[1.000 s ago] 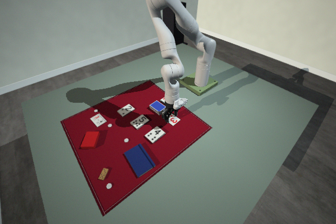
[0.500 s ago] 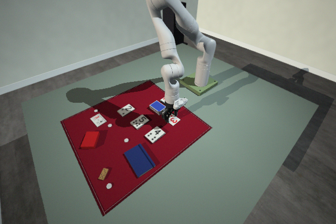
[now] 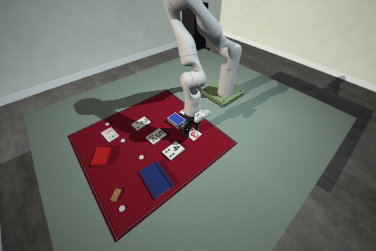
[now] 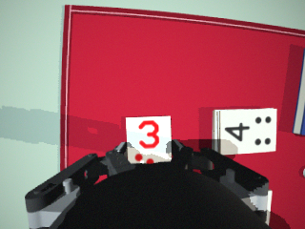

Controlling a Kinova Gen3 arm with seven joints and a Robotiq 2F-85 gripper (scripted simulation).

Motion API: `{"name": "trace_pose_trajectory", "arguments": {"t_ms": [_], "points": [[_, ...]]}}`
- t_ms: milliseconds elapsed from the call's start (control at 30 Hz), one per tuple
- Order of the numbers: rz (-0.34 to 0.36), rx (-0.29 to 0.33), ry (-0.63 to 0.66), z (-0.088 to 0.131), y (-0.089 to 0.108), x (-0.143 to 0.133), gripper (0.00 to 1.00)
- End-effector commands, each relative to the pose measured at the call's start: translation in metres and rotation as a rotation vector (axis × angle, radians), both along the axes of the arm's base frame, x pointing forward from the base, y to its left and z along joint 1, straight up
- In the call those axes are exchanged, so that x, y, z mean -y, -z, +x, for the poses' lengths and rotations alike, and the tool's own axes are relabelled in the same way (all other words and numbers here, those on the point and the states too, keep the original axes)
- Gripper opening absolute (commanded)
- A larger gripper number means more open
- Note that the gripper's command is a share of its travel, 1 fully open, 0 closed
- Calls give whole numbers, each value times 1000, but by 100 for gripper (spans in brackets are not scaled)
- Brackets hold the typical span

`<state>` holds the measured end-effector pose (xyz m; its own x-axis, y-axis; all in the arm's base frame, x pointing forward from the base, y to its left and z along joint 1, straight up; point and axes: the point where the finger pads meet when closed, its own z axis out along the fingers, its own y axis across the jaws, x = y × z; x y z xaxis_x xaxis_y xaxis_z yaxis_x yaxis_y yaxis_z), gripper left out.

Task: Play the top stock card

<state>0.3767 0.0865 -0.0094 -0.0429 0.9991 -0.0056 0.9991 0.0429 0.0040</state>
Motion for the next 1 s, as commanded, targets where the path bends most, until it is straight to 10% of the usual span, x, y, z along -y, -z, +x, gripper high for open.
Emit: {"name": "trace_pose_trajectory", "arguments": {"t_ms": [0, 967], "points": [[0, 3, 0, 1, -3, 0, 72], [0, 3, 0, 1, -40, 0, 72]]}}
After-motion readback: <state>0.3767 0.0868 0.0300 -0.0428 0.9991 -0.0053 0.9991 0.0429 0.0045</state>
